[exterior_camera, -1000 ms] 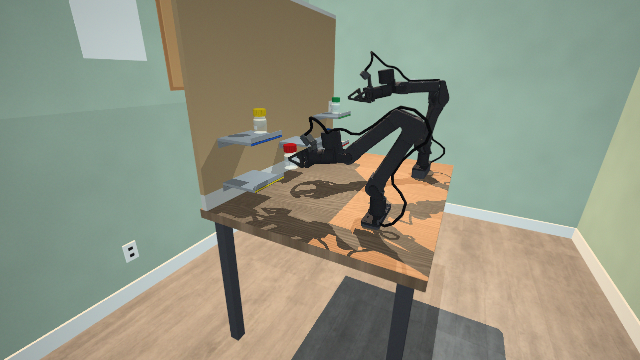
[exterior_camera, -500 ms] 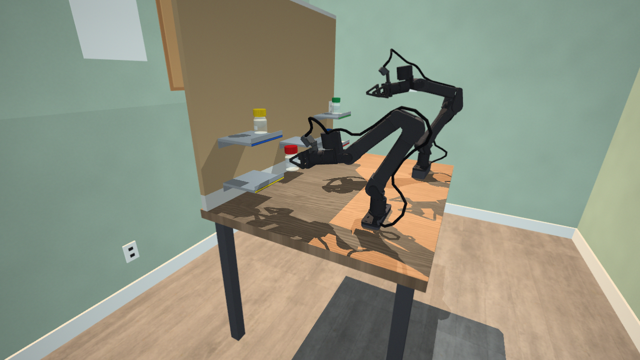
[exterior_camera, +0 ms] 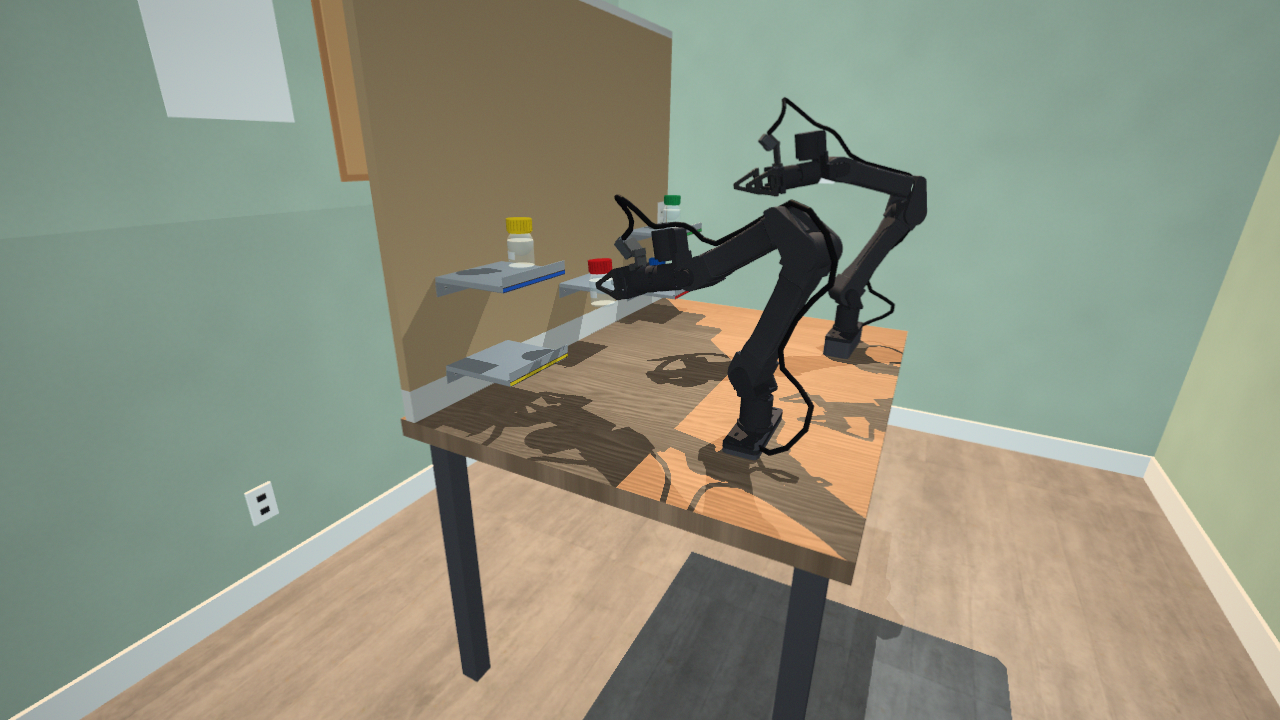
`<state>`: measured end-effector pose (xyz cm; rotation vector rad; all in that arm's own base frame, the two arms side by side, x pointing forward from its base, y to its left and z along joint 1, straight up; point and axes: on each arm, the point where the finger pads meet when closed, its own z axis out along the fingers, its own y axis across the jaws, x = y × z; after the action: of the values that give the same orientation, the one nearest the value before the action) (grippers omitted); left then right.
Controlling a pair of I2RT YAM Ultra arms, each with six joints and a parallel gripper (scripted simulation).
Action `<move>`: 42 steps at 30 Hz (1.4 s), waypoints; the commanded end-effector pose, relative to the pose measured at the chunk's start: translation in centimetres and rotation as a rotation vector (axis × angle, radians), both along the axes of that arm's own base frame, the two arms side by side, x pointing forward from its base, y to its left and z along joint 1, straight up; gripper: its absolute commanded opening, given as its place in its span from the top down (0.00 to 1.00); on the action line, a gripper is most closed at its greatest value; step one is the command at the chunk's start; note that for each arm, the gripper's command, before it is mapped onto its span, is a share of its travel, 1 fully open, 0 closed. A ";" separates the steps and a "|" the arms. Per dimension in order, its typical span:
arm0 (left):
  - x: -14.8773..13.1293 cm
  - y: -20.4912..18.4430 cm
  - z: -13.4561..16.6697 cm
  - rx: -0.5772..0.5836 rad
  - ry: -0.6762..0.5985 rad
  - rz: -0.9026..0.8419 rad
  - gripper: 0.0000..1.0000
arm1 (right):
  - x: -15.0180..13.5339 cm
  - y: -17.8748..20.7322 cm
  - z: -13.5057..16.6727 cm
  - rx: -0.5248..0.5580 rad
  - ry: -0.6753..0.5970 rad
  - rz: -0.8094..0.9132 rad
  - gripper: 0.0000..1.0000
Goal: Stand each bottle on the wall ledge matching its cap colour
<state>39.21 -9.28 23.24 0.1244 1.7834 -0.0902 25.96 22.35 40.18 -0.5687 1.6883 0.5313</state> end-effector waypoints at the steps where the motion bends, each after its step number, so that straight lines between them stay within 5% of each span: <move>1: 2.5 -2.4 3.6 -0.017 -0.033 0.135 0.51 | -0.4 -0.6 0.6 0.014 -0.009 -0.005 0.00; 9: 2.7 -11.1 5.7 -0.042 -0.044 0.176 0.51 | -0.4 -0.6 0.6 0.014 -0.009 -0.005 0.00; 20: 1.0 -17.5 6.5 -0.048 -0.072 0.177 0.51 | -0.4 -0.6 0.6 0.014 -0.009 -0.005 0.00; 30: 0.6 -19.3 6.8 -0.049 -0.083 0.128 0.51 | -0.4 -0.6 0.6 0.014 -0.009 -0.005 0.00; 42: 0.3 -19.4 6.4 -0.045 -0.111 -0.165 0.51 | -0.4 -0.6 0.6 0.014 -0.009 -0.005 0.00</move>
<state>39.40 -28.52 26.05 0.2165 1.7608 -0.1149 25.96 22.35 40.18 -0.5687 1.6883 0.5313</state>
